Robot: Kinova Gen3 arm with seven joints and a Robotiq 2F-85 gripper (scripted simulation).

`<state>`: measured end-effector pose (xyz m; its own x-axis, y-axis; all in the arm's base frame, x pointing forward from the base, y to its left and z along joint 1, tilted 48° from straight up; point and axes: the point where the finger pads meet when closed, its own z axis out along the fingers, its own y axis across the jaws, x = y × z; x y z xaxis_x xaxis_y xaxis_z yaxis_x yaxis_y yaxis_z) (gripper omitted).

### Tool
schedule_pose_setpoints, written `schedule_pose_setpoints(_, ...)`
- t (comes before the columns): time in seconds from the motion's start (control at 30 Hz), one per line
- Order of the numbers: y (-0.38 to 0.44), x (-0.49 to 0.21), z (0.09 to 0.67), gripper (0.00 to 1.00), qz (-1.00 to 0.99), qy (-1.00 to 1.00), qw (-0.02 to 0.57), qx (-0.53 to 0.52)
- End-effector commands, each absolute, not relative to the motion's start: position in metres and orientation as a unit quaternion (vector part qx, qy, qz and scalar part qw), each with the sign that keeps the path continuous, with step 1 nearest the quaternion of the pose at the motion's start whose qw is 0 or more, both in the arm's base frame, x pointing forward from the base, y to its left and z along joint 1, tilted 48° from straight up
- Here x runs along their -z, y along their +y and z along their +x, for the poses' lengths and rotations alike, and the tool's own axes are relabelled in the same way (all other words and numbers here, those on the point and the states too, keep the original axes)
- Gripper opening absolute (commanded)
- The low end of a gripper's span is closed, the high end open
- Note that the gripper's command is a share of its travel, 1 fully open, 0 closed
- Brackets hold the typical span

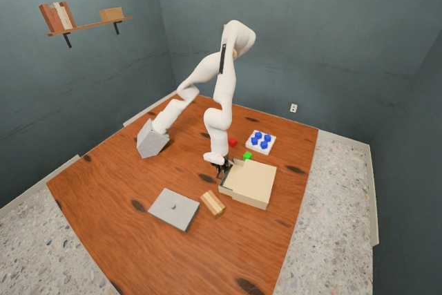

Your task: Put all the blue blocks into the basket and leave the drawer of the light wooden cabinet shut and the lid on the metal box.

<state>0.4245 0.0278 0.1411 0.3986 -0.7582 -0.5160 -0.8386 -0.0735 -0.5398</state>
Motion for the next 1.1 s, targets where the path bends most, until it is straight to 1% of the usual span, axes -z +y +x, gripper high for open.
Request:
schedule_pose_setpoints(0.0,0.027,-0.143,0.425,0.30,-0.732,0.545,0.406,-0.049)
schedule_pose_setpoints(0.7,0.028,-0.147,0.432,0.30,-0.732,0.545,0.406,-0.049)
schedule_pose_setpoints(1.07,0.030,-0.160,0.451,0.30,-0.732,0.545,0.406,-0.049)
